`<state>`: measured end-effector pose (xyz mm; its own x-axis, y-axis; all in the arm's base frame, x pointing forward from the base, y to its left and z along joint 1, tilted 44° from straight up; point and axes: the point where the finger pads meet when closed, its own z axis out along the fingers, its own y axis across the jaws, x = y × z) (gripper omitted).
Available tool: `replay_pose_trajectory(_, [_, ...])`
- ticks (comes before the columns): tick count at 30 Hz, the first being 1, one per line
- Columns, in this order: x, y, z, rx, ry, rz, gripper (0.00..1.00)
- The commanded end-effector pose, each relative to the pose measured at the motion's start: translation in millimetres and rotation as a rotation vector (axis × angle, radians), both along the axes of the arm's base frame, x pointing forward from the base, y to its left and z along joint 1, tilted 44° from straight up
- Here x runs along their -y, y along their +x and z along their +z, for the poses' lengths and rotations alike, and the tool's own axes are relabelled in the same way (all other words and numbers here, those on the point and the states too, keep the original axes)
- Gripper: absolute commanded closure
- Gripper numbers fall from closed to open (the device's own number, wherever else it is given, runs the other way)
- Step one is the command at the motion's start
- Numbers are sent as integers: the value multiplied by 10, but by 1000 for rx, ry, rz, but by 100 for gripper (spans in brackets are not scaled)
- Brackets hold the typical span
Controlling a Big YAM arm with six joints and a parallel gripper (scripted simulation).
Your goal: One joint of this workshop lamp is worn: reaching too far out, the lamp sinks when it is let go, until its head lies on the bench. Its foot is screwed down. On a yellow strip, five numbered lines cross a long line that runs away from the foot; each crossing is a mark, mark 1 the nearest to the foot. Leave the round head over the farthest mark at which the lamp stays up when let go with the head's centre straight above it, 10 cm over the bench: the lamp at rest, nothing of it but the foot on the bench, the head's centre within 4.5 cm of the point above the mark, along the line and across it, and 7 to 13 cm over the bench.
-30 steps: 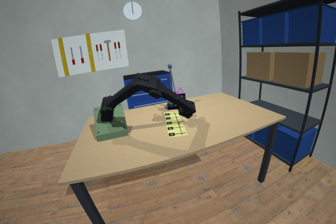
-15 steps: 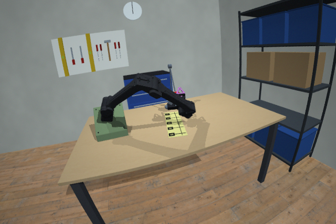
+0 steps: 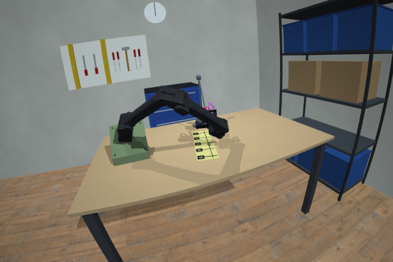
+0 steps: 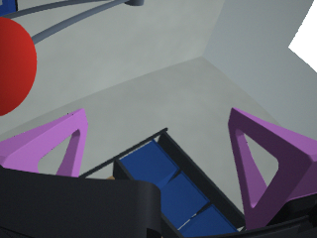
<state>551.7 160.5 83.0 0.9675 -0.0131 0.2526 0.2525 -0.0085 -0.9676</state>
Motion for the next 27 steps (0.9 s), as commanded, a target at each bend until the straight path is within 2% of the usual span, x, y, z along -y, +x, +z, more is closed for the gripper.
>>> replay_pose_trajectory(1, [-213, -15, 28, -161, -141, -153, 0])
replay_pose_trajectory(27, [-213, -18, -8, -168, -141, -152, 0])
